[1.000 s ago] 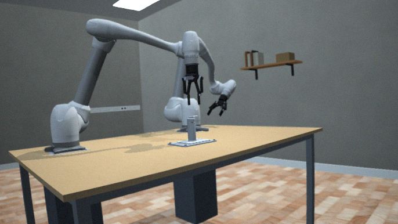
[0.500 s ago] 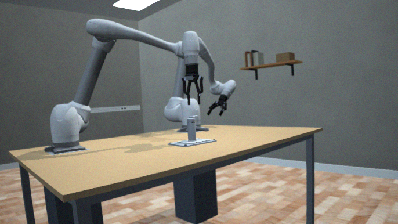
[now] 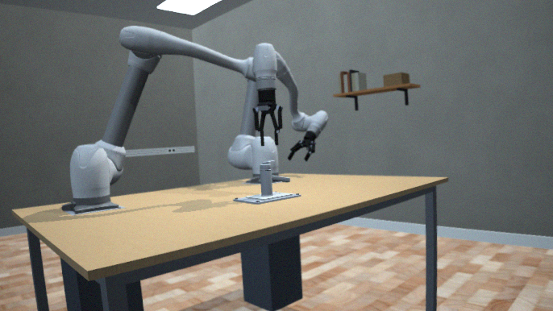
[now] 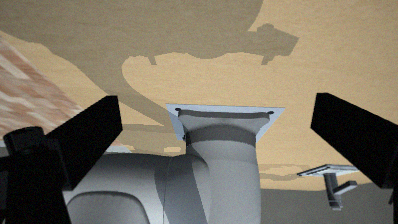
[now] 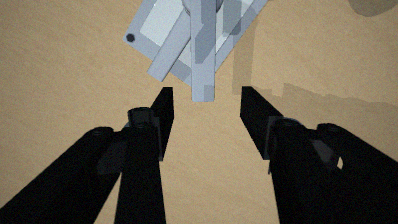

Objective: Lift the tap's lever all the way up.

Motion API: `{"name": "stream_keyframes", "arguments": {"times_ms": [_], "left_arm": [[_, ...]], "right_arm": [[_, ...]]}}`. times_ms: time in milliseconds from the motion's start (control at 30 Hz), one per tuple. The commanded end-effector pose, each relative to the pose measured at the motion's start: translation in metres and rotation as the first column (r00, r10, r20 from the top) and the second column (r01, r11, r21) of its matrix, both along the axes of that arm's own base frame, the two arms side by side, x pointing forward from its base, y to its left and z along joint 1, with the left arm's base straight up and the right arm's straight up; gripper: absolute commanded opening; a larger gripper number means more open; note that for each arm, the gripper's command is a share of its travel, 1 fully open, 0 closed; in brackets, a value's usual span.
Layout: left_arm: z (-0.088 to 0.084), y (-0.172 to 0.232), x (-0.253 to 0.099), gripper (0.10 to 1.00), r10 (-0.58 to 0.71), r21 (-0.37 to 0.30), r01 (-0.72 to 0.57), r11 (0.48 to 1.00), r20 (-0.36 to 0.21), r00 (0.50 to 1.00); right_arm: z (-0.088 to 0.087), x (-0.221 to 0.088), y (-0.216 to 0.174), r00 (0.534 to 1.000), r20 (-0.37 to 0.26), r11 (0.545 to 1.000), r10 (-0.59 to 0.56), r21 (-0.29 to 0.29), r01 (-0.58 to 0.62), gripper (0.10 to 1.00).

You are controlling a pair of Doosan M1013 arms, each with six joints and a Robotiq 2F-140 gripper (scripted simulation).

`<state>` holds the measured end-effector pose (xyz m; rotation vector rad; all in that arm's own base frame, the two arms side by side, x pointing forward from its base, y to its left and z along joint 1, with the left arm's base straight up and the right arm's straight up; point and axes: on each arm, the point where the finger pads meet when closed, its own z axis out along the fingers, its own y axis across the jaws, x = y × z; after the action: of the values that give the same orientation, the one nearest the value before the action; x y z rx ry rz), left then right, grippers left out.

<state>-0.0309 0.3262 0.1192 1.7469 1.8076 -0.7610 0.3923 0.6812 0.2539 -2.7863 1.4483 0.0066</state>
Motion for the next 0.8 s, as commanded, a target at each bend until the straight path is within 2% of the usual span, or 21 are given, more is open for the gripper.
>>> {"name": "stream_keyframes", "arguments": {"times_ms": [0,300,767], "left_arm": [[0.002,-0.005,0.001,1.0,0.007,-0.009,-0.007,1.0,0.008,1.0],[0.002,-0.005,0.001,1.0,0.007,-0.009,-0.007,1.0,0.008,1.0],[0.002,-0.005,0.001,1.0,0.007,-0.009,-0.007,1.0,0.008,1.0]], "right_arm": [[0.0,0.0,0.001,1.0,0.006,1.0,-0.001,-0.005,0.001,0.443],[-0.004,0.0,0.0,1.0,0.007,1.0,-0.001,-0.005,0.001,0.443],[-0.022,0.0,0.001,1.0,0.006,1.0,-0.001,-0.006,0.001,0.443]]}}
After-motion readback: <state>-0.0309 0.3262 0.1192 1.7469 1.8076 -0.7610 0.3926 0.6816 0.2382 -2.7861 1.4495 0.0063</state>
